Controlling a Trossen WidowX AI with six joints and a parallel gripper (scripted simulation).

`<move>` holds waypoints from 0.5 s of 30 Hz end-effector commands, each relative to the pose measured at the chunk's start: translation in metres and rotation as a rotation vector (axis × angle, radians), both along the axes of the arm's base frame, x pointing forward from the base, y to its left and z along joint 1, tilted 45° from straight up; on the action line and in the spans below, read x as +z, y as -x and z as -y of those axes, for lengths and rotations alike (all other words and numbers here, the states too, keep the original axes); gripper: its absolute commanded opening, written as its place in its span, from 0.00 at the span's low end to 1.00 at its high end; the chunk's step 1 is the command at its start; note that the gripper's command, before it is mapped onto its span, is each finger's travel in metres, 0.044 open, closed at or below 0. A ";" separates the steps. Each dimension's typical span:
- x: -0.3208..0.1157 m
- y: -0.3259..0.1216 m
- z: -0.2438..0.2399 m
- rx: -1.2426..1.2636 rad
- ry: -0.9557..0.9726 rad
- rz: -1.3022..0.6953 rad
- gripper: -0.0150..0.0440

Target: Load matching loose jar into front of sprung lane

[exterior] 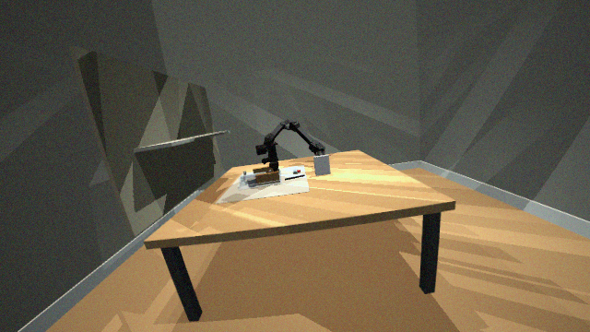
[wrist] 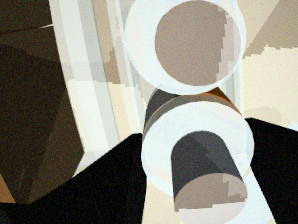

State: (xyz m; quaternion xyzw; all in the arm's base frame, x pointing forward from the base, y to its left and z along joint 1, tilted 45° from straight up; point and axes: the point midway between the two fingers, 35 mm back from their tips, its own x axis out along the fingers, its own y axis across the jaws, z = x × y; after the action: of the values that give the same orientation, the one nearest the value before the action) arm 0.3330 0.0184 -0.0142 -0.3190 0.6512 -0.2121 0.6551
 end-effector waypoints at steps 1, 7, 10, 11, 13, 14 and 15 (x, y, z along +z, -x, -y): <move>0.000 -0.003 0.001 0.005 0.006 0.014 0.25; -0.001 -0.003 0.002 0.005 0.006 0.014 0.25; -0.002 -0.003 0.002 0.005 0.006 0.014 0.25; -0.002 -0.003 0.003 0.005 0.006 0.014 0.25; -0.003 -0.003 0.003 0.005 0.006 0.014 0.25; -0.003 -0.003 0.003 0.005 0.006 0.014 0.25; -0.003 -0.003 0.003 0.005 0.006 0.014 0.25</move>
State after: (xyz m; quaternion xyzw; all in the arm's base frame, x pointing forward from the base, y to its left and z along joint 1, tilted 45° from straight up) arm 0.3327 0.0159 -0.0174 -0.3190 0.6508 -0.2124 0.6554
